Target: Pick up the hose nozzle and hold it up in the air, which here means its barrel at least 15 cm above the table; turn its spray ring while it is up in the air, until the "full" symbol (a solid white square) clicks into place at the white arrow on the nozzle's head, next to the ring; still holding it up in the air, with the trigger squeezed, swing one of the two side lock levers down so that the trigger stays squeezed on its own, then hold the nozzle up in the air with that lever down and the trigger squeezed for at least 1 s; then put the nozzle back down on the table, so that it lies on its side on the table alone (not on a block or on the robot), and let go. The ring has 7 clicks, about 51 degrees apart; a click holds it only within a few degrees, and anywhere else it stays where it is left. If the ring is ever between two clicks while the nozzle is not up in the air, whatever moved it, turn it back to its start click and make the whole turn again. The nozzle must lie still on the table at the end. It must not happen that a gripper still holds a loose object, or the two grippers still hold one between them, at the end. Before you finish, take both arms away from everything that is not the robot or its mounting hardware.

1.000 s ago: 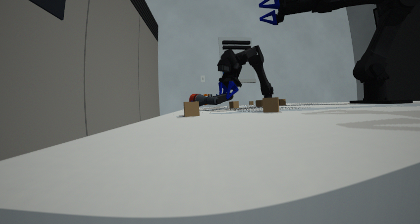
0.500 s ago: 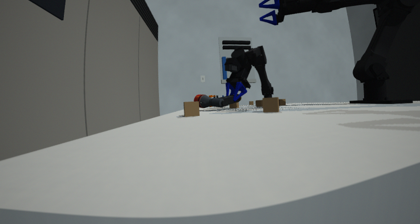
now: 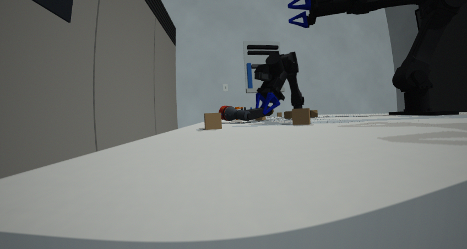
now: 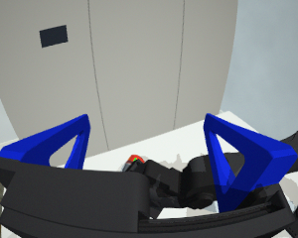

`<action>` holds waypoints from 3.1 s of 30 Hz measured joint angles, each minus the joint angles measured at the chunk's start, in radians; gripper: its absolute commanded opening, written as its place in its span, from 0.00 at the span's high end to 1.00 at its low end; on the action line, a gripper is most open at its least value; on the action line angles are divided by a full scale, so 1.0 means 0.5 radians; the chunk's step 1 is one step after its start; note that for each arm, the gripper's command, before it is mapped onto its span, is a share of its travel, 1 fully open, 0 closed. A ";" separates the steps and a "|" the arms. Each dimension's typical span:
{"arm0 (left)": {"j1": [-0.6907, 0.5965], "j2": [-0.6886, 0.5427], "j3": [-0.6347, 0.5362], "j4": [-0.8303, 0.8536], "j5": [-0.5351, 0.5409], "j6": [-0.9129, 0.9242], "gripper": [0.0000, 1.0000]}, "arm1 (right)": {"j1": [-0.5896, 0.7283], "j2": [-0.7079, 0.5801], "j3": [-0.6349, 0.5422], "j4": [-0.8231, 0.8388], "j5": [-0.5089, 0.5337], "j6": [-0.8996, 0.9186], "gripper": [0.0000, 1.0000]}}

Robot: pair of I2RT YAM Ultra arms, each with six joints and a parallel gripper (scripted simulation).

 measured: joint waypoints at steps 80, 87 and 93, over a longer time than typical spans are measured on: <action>0.000 0.000 0.000 0.000 0.000 0.000 0.00 | 0.009 -0.007 0.100 0.047 0.025 -0.010 0.64; 0.000 0.000 0.000 0.000 0.000 0.000 0.00 | 0.020 -0.035 -0.075 0.233 0.031 0.004 0.64; 0.000 0.000 0.000 0.000 0.000 0.000 0.00 | 0.019 -0.010 -0.153 0.241 0.027 0.002 0.64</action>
